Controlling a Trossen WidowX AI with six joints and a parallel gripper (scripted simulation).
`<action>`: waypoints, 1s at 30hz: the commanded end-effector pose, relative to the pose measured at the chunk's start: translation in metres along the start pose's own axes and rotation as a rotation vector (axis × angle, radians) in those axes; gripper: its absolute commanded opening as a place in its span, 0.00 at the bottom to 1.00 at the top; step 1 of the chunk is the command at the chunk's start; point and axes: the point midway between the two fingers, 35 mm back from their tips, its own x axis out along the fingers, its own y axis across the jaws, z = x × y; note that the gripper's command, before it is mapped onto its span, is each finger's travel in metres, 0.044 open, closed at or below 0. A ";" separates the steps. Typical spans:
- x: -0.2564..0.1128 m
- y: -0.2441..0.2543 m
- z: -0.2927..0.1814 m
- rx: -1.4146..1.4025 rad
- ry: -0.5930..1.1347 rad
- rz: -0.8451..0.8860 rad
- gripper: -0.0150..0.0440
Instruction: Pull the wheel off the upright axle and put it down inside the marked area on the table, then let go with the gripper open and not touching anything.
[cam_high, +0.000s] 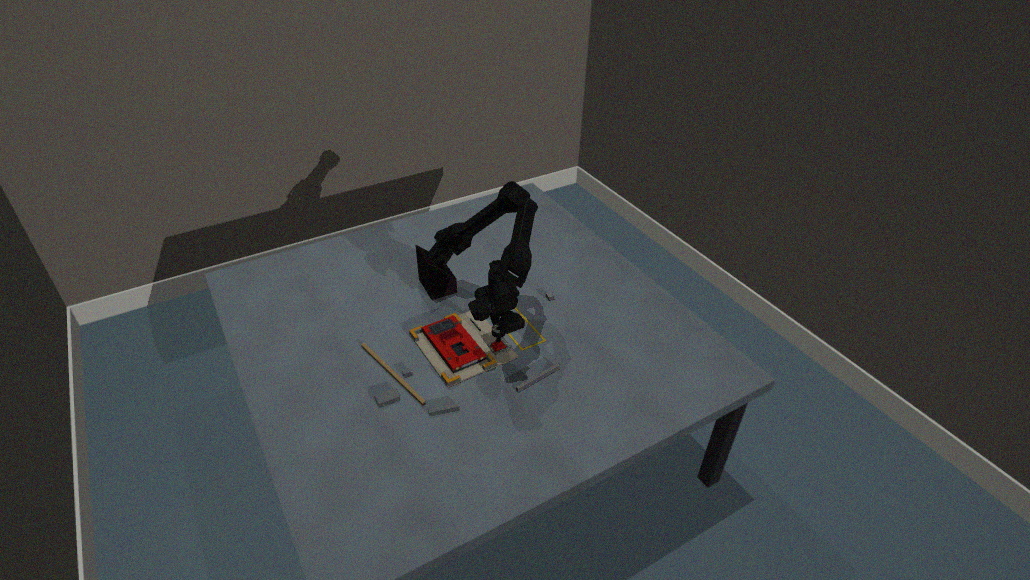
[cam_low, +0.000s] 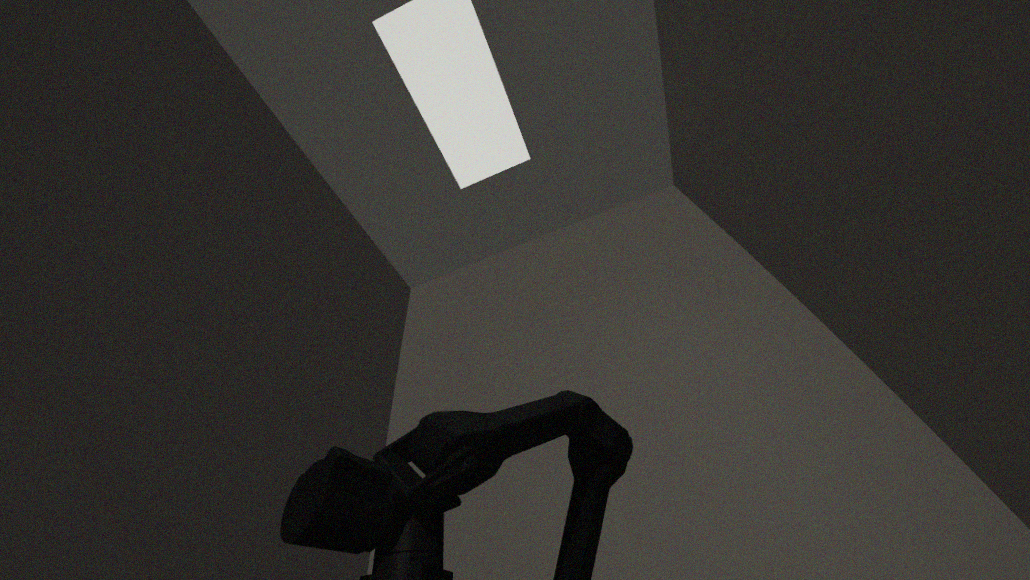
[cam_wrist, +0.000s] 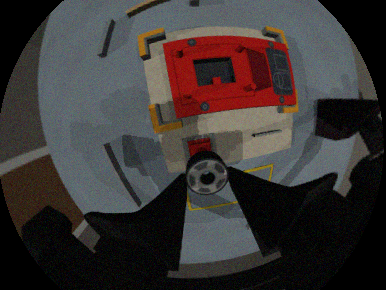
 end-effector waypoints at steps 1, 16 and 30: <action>-0.003 0.001 0.000 -0.007 -0.004 0.003 0.25; -0.029 -0.001 0.000 -0.006 -0.005 0.002 0.25; -0.034 -0.013 -0.026 0.001 -0.003 -0.004 0.25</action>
